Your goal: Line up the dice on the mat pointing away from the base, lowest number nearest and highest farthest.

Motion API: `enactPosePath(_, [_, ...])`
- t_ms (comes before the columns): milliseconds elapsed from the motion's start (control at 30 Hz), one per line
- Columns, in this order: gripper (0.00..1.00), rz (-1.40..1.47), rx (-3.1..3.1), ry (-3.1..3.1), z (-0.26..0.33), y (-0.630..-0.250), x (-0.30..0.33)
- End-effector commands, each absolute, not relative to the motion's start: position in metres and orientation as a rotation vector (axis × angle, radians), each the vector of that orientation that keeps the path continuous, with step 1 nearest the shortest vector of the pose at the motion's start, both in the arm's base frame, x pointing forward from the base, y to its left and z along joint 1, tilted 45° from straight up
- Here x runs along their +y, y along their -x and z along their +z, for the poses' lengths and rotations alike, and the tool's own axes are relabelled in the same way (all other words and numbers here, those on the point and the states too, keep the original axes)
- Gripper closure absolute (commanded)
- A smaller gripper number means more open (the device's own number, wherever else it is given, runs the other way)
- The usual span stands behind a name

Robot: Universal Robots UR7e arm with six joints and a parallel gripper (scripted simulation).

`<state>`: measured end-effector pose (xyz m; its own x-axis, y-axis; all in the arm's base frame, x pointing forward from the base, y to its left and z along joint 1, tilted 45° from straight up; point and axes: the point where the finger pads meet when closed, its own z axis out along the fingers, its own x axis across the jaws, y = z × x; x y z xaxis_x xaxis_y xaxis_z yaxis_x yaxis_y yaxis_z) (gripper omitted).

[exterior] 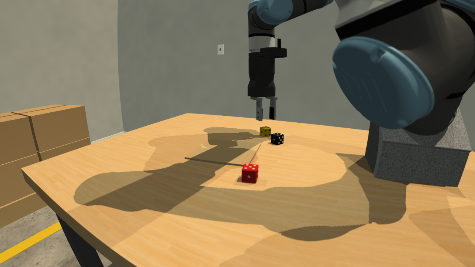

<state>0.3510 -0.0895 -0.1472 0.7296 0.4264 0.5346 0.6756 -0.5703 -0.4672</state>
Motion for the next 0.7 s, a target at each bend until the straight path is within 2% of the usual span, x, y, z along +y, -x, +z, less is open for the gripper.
enactPosePath(0, [0.21,-0.482,-0.829,2.259,-0.1526,-0.3518,-0.0835])
enactPosePath(667, [0.21,-0.483,-0.83,2.261,-0.1584,-0.3532,-0.0793])
